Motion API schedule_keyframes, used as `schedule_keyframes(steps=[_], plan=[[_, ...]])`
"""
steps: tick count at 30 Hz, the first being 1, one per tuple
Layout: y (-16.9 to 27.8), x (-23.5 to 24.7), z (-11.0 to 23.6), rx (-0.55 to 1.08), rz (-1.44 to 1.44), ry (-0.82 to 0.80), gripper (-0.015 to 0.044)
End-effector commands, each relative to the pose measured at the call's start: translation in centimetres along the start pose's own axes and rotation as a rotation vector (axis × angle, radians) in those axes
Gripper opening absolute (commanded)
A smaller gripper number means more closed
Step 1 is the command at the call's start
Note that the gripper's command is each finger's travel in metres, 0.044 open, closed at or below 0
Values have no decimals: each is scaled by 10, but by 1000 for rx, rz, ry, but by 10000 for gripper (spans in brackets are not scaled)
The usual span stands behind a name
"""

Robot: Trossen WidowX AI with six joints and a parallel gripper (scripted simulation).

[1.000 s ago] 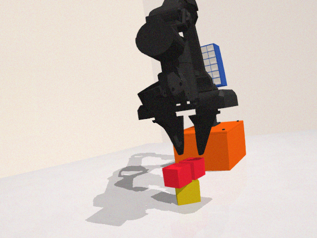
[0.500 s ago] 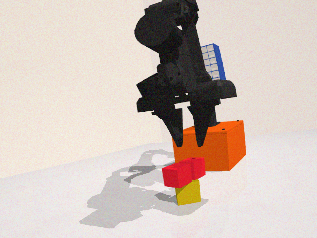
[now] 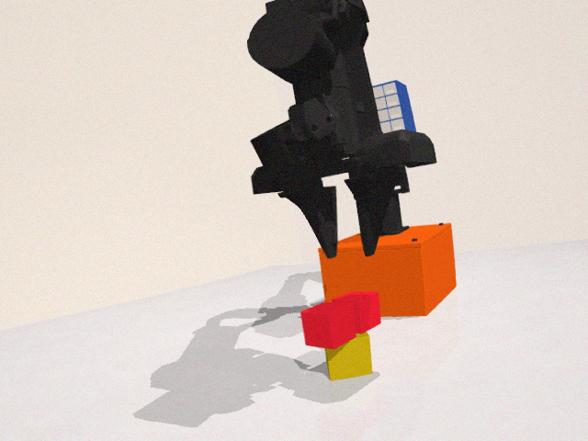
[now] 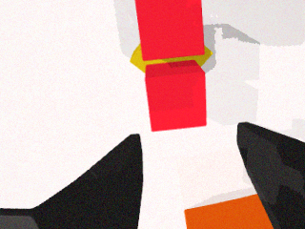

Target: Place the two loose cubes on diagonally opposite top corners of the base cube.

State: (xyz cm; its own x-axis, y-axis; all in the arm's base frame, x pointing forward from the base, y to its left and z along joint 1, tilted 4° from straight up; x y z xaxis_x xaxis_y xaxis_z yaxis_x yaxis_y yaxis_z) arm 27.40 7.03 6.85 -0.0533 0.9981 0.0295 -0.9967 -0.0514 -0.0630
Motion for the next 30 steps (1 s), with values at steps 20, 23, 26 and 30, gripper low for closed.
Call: schedule_keyframes(steps=[20, 23, 26, 30], plan=[[-1, 10, 13, -6, 0, -2, 336], [1, 51, 14, -5, -1, -5, 400], [10, 94, 15, -4, -1, -9, 400], [17, 116, 16, -4, -1, -11, 400]])
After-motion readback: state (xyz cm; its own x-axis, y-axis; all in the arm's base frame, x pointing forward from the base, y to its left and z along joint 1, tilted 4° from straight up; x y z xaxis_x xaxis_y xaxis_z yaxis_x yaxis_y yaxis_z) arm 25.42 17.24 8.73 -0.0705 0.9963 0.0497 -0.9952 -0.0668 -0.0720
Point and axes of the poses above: the point midway between the two fingers, 35 mm back from their tips, its own z axis back along the fingers, its own x axis across the jaws, y = z × x, the point moved 1 cm from there along z, back along the fingers, and after that the axes turned 13 degrees about z, right-handed, at the moved point
